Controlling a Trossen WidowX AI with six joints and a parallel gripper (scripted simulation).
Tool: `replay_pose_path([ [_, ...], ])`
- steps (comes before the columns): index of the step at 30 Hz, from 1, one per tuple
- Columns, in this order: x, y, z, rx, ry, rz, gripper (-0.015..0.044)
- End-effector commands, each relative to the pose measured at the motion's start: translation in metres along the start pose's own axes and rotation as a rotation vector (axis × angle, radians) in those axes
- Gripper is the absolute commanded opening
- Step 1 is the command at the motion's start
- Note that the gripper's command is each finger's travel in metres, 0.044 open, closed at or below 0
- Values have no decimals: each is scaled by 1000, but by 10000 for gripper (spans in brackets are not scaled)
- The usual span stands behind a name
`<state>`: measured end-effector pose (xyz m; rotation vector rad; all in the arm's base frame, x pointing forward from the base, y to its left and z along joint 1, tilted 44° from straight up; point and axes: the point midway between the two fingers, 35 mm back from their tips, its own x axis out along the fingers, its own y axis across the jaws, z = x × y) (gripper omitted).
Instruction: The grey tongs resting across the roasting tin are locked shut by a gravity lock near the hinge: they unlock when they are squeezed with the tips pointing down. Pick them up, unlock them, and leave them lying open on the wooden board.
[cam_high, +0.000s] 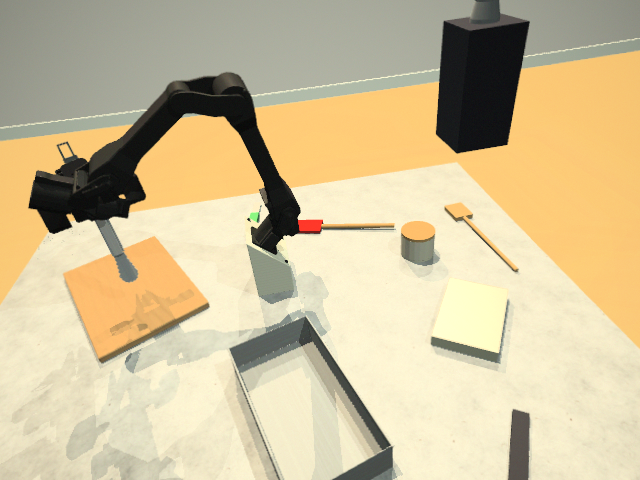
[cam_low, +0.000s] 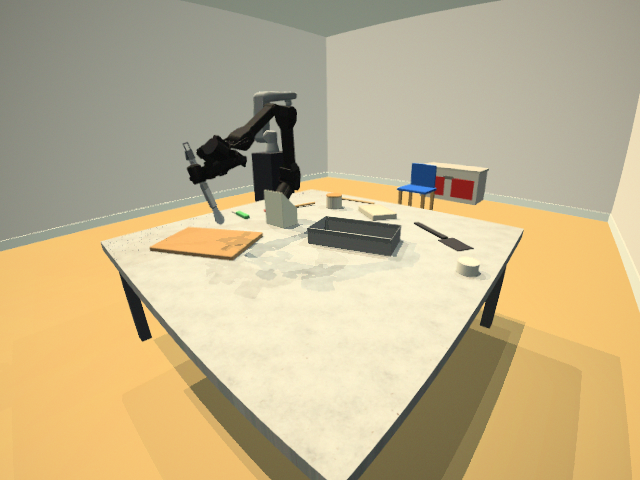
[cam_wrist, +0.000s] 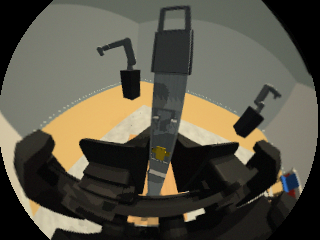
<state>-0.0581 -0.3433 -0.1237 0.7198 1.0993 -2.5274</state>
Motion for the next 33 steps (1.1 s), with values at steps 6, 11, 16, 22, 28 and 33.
replay_pose_path([
  [6,0,0,1,7,-9,-3,-150],
  [11,0,0,1,7,-9,-3,-150],
  [16,0,0,1,7,-9,-3,-150],
  [22,0,0,1,6,-6,-3,-150],
  [28,10,4,-3,-13,86,-5,-150],
  [33,22,6,-8,-33,196,-8,-150],
])
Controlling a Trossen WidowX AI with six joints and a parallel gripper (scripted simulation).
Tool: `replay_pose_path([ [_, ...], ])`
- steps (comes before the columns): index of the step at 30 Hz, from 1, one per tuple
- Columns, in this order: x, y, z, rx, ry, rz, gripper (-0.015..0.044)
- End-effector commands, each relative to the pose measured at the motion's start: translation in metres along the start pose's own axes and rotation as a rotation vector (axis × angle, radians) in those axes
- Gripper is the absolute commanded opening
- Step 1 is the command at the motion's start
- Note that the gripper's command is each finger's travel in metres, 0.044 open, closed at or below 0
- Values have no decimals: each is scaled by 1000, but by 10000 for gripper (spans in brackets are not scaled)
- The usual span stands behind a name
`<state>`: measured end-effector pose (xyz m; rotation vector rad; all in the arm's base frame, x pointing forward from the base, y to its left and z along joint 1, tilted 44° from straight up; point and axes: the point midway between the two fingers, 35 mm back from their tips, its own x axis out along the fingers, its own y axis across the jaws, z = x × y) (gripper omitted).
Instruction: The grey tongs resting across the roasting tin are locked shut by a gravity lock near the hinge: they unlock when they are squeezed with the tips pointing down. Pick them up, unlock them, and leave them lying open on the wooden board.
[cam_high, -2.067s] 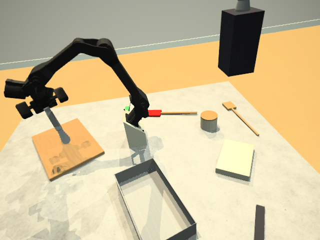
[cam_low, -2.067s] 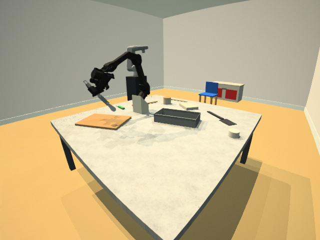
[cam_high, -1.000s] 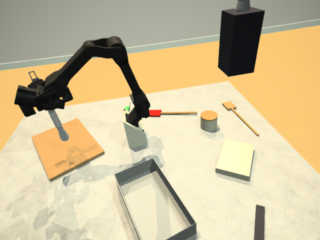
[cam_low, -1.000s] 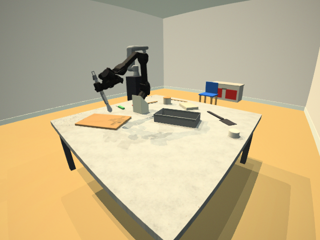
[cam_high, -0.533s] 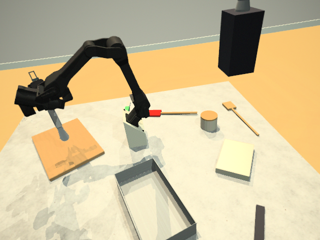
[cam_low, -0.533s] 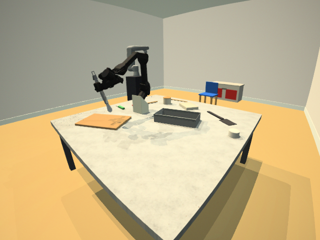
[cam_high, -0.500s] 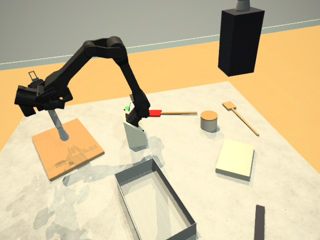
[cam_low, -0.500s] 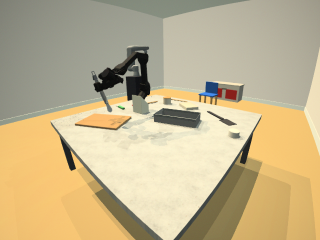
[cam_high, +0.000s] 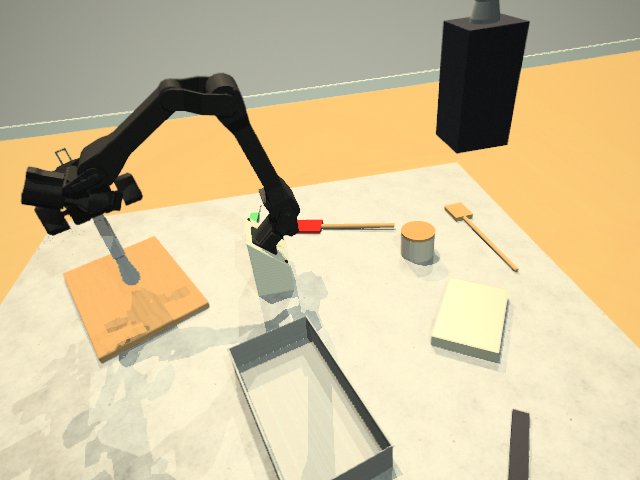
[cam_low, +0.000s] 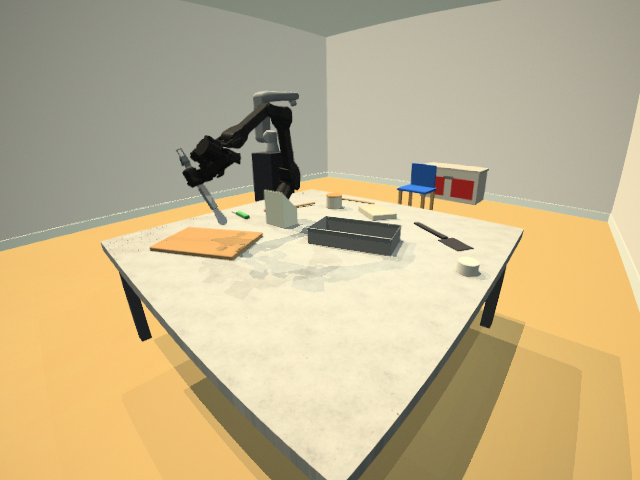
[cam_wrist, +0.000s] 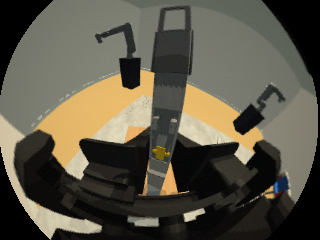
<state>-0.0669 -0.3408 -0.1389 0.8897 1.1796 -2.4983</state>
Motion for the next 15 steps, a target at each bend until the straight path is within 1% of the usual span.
replay_pose_path([
  [1,9,4,-1,-10,85,1,-150],
  [15,32,6,-14,-31,408,2,-150],
])
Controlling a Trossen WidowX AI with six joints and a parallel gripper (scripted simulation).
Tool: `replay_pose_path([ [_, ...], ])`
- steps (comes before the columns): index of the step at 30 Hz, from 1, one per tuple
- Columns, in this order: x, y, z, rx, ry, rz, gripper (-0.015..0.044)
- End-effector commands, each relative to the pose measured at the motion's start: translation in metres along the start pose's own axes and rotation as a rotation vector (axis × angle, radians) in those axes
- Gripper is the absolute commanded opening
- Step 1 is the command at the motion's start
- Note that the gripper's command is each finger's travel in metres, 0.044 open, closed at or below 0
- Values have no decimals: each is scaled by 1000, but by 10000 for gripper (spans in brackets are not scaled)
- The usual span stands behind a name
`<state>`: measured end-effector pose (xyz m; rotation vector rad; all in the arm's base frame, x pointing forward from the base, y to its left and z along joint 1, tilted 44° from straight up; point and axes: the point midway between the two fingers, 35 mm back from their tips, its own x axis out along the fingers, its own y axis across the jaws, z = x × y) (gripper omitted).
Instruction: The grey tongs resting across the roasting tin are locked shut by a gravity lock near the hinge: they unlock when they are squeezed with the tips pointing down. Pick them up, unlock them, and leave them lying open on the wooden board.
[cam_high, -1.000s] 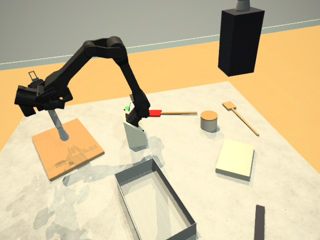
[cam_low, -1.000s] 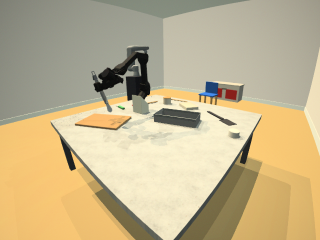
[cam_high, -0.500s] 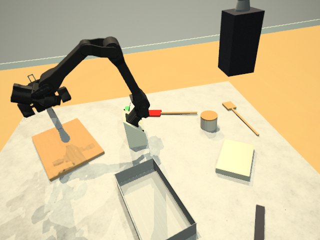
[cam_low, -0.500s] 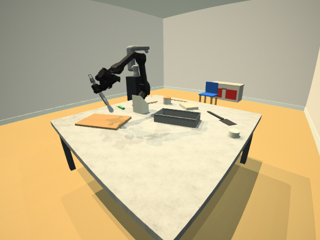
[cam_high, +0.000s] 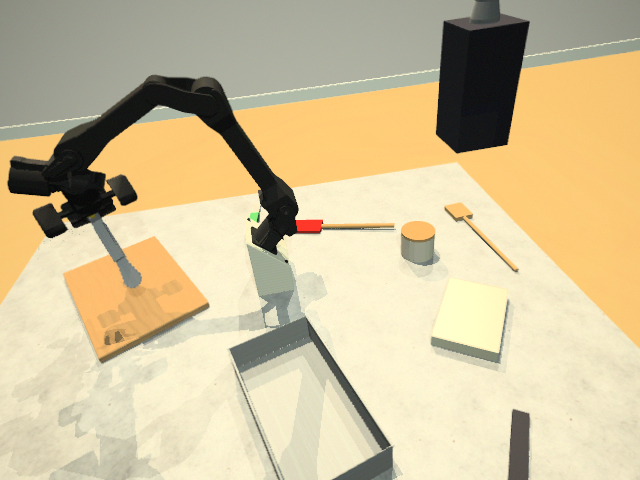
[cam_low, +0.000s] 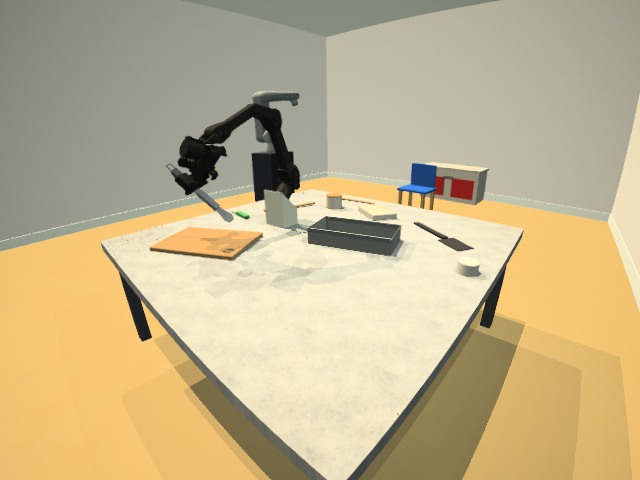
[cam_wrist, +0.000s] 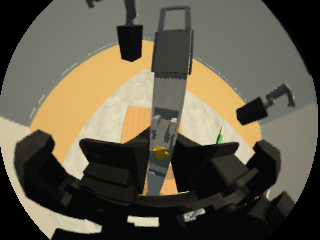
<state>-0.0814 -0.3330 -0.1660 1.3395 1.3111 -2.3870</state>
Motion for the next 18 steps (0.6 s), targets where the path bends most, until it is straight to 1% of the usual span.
replay_pose_path([
  [1,6,1,0,-1,94,6,-150],
  [18,21,-5,-8,21,499,26,-150],
])
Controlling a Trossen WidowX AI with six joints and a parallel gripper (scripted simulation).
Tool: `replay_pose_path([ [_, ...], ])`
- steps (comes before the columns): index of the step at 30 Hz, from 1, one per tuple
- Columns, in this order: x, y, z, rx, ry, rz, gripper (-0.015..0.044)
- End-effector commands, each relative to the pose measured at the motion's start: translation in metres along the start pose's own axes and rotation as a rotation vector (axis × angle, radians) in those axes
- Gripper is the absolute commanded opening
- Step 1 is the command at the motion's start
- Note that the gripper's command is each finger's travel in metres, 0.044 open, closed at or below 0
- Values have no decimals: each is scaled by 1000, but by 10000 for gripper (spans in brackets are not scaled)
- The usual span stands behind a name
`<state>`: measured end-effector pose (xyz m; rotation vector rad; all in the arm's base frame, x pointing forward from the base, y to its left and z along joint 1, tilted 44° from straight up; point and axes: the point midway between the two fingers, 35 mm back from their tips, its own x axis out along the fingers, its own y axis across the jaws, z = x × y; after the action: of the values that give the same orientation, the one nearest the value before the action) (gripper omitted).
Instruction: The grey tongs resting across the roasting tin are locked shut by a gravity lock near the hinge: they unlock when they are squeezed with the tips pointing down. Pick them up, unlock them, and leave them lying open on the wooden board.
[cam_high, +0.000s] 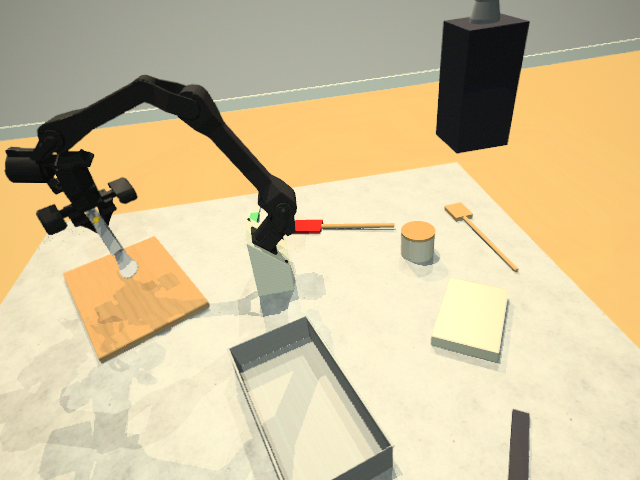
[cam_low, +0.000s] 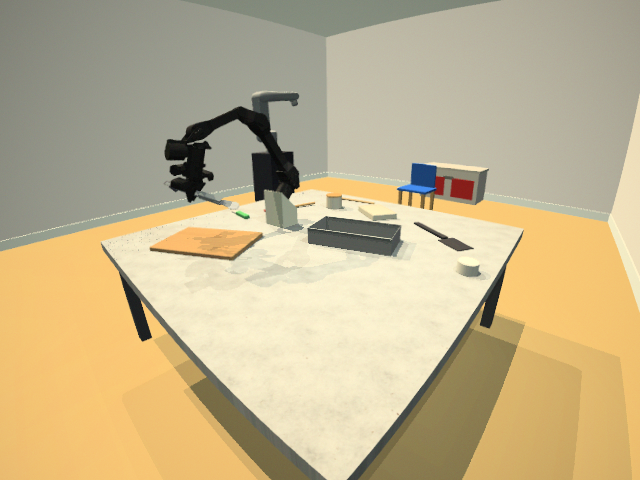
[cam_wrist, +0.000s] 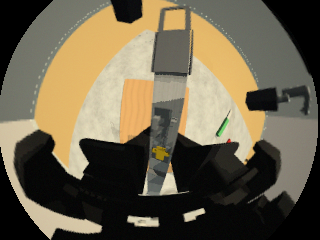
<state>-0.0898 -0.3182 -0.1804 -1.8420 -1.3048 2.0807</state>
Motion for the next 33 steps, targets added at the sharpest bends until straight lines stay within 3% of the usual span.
replay_pose_path([
  [1,1,-1,0,9,99,14,-150],
  [11,2,-7,-2,37,301,36,-150],
  [33,21,-4,-6,38,304,36,-150],
])
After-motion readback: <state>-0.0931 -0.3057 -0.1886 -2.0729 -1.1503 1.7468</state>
